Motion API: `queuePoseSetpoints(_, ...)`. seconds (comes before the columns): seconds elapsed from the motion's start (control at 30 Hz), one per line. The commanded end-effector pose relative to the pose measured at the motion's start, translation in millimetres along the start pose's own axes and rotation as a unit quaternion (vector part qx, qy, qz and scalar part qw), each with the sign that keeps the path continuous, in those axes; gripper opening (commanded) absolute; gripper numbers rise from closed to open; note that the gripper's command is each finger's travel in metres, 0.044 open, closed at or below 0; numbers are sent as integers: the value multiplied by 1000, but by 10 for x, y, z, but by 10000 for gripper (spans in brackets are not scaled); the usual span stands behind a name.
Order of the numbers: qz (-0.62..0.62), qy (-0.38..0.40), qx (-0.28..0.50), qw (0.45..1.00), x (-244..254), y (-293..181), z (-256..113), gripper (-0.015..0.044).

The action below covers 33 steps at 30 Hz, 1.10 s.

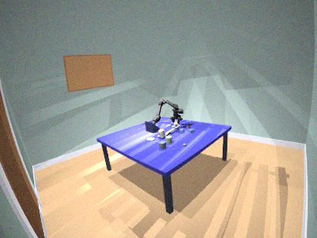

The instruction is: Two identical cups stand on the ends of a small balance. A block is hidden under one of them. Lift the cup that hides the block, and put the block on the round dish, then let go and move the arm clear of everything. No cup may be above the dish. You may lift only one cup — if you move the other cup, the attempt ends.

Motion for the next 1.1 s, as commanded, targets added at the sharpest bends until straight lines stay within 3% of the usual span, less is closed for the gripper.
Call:
queuePoseSetpoints(0.0, 2, -3, 1, 1000, -4, -3, 36, 0)
queuePoseSetpoints(0.4, 2, -3, 1, 1000, -6, -3, 222, 0)
queuePoseSetpoints(0.93, 0, -2, 0, 1000, -6, -1, 144, 420)
queuePoseSetpoints(1.07, 2, -3, 3, 1000, -12, -5, -281, 440)
Point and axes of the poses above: the point midway between the two fingers, 35 mm back from their tips, its own z axis out along the fingers, its own x axis across the jaws, y = z × x, the point moved 7 cm from there along -z, back along the fingers, and after that the axes turned 1 degree about -z, right-handed, at the moved point
